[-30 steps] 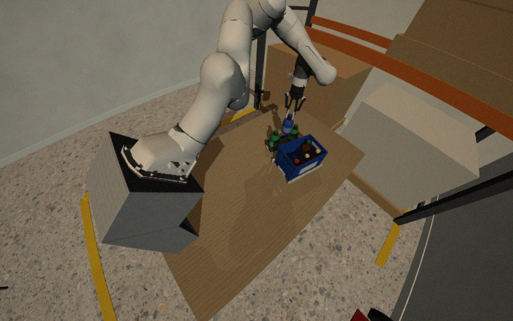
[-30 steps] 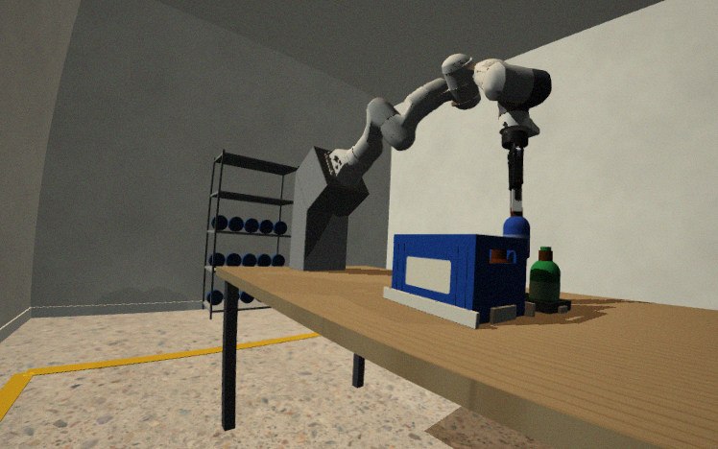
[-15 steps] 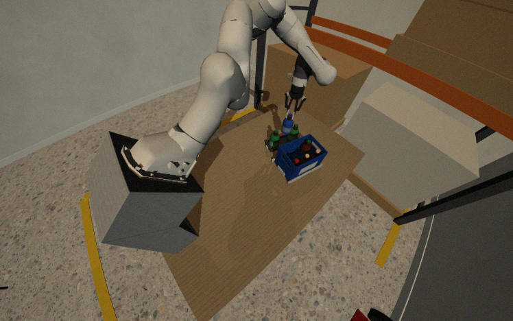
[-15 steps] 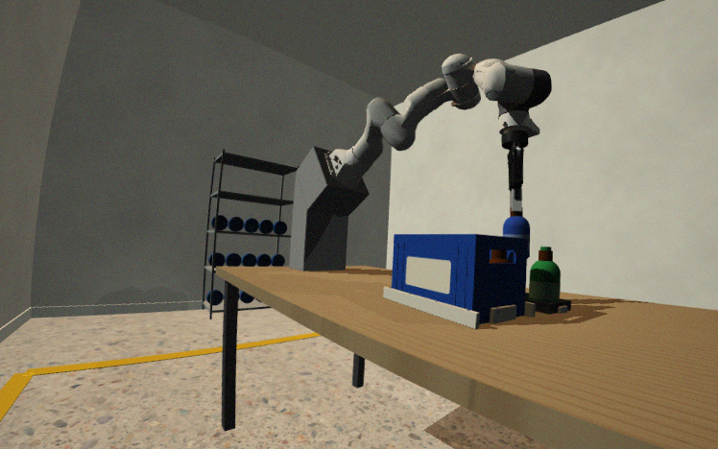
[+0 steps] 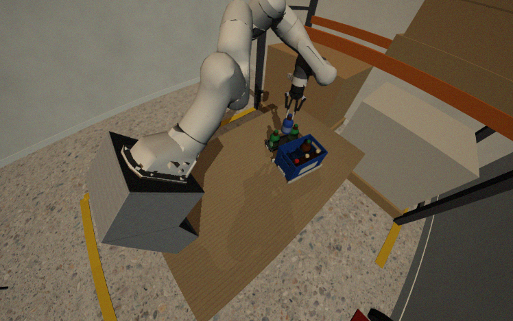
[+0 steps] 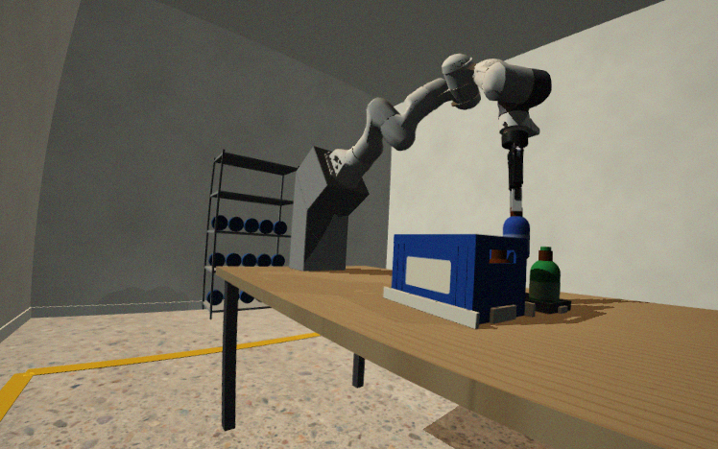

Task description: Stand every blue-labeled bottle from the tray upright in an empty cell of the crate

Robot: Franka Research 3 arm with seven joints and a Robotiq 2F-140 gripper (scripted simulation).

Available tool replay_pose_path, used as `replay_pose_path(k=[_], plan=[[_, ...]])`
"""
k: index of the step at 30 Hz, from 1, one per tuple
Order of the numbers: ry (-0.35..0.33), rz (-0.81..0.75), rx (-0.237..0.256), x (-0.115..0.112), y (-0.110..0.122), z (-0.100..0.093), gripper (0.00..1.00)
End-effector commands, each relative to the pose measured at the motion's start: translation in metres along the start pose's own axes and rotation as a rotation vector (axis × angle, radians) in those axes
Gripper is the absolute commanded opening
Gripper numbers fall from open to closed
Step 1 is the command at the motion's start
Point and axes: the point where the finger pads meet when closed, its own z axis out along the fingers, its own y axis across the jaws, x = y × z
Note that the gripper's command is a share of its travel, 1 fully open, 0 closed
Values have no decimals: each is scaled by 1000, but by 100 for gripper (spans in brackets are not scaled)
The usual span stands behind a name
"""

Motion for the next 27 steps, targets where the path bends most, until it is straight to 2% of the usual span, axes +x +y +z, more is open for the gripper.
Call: replay_pose_path(k=[1,27], plan=[[-1,-2,3,0,-1,-2,0],[-1,-2,3,0,-1,-10,0]])
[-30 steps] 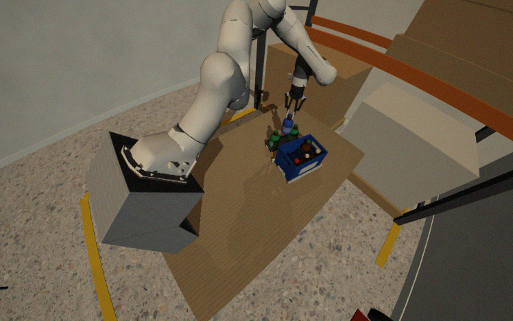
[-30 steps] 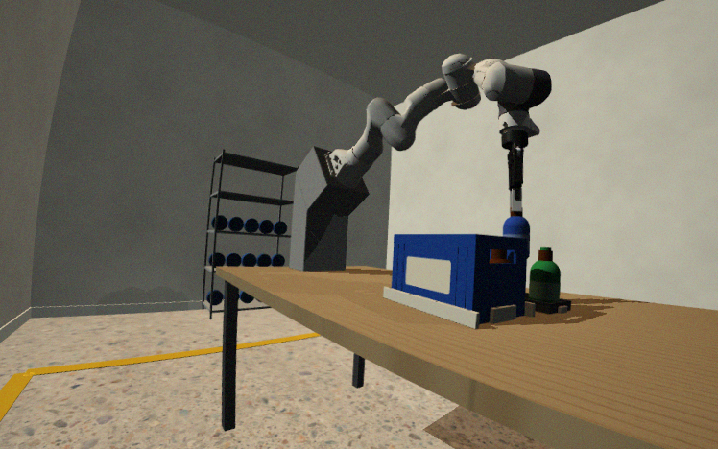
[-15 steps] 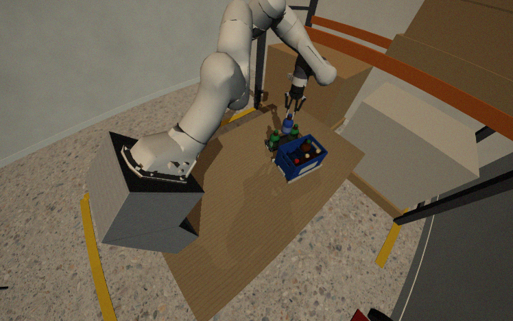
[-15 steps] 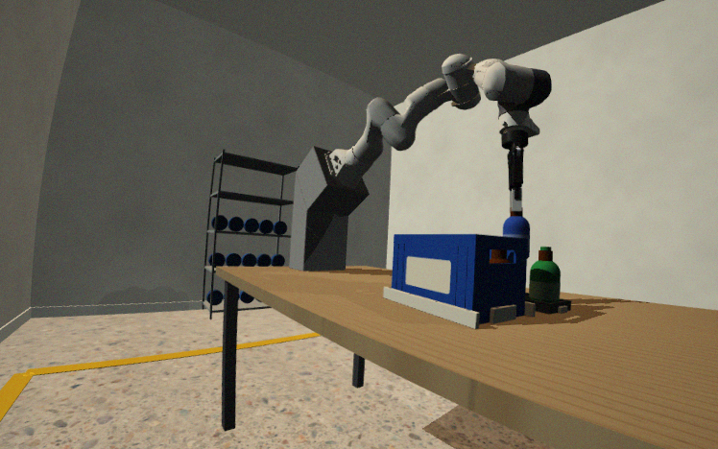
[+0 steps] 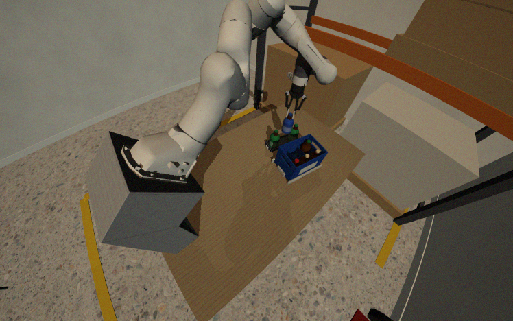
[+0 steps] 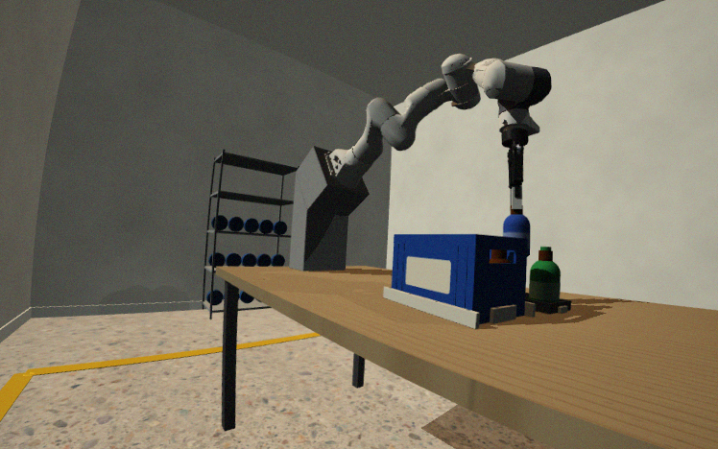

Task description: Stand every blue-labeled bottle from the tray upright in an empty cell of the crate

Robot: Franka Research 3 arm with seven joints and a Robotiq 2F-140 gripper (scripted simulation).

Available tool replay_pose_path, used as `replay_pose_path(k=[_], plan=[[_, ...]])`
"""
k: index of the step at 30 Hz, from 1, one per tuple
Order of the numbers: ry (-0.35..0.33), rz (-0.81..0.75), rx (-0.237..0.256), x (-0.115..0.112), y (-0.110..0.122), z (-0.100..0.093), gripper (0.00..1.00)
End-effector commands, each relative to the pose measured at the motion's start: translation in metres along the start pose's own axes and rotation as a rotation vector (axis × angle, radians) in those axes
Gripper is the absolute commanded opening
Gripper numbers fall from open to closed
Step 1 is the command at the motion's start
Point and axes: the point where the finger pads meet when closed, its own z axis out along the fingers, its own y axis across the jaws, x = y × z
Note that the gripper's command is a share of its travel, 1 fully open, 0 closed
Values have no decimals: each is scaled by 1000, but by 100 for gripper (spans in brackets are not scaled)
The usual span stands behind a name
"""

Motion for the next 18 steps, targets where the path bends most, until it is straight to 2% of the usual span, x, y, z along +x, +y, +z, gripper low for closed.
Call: replay_pose_path(k=[1,18], plan=[[-2,-2,5,0,-2,-5,0],[-2,-2,5,0,-2,-23,0]])
